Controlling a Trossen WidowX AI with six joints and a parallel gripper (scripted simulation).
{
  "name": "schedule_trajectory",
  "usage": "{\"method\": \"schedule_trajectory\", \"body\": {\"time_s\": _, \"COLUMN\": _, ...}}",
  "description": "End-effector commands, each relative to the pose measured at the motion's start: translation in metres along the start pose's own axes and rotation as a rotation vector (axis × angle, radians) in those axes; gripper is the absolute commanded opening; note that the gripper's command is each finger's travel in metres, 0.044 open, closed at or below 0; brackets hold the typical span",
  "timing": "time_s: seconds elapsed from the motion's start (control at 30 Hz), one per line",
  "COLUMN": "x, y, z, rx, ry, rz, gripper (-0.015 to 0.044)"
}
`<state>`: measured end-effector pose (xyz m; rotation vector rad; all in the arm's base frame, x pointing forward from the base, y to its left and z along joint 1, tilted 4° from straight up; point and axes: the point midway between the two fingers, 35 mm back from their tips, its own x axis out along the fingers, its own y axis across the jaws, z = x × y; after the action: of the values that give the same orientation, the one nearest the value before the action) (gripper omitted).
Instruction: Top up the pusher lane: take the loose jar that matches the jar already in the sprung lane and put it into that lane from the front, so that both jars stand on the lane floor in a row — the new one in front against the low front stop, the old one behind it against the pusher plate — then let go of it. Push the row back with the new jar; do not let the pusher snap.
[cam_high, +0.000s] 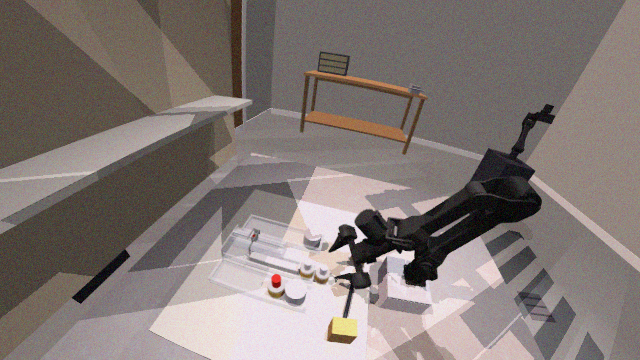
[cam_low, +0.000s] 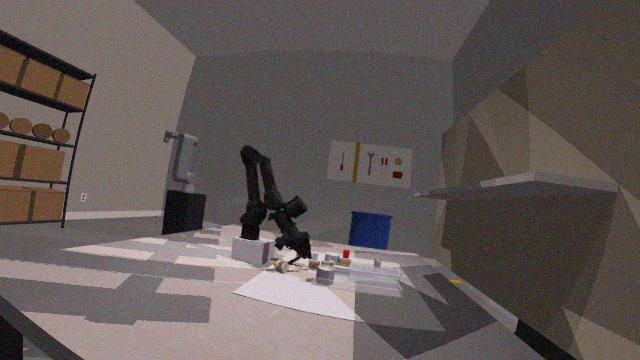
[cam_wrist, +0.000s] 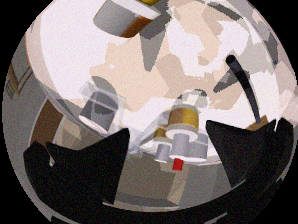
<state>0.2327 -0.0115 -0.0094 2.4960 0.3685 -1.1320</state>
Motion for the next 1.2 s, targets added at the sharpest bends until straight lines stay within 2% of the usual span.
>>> {"method": "schedule_trajectory", "body": {"time_s": 0.0, "x": 0.0, "y": -0.001, "z": -0.001, "rx": -0.013, "ry": 0.001, "rz": -0.003, "gripper": 0.0426}}
{"method": "schedule_trajectory", "body": {"time_s": 0.17, "x": 0.002, "y": 0.0, "z": -0.008, "rx": -0.298, "ry": -0.055, "rz": -0.05, "gripper": 0.044}}
{"method": "schedule_trajectory", "body": {"time_s": 0.37, "x": 0.003, "y": 0.017, "z": -0.028, "rx": -0.836, "ry": -0.149, "rz": -0.17, "gripper": 0.044}}
{"method": "schedule_trajectory", "body": {"time_s": 0.57, "x": -0.003, "y": 0.031, "z": -0.051, "rx": -1.394, "ry": -0.168, "rz": -0.35, "gripper": 0.044}}
{"method": "schedule_trajectory", "body": {"time_s": 0.7, "x": -0.008, "y": 0.025, "z": -0.064, "rx": -1.761, "ry": -0.114, "rz": -0.532, "gripper": 0.044}}
{"method": "schedule_trajectory", "body": {"time_s": 1.17, "x": -0.026, "y": 0.012, "z": -0.088, "rx": -2.457, "ry": 0.173, "rz": -0.904, "gripper": 0.044}}
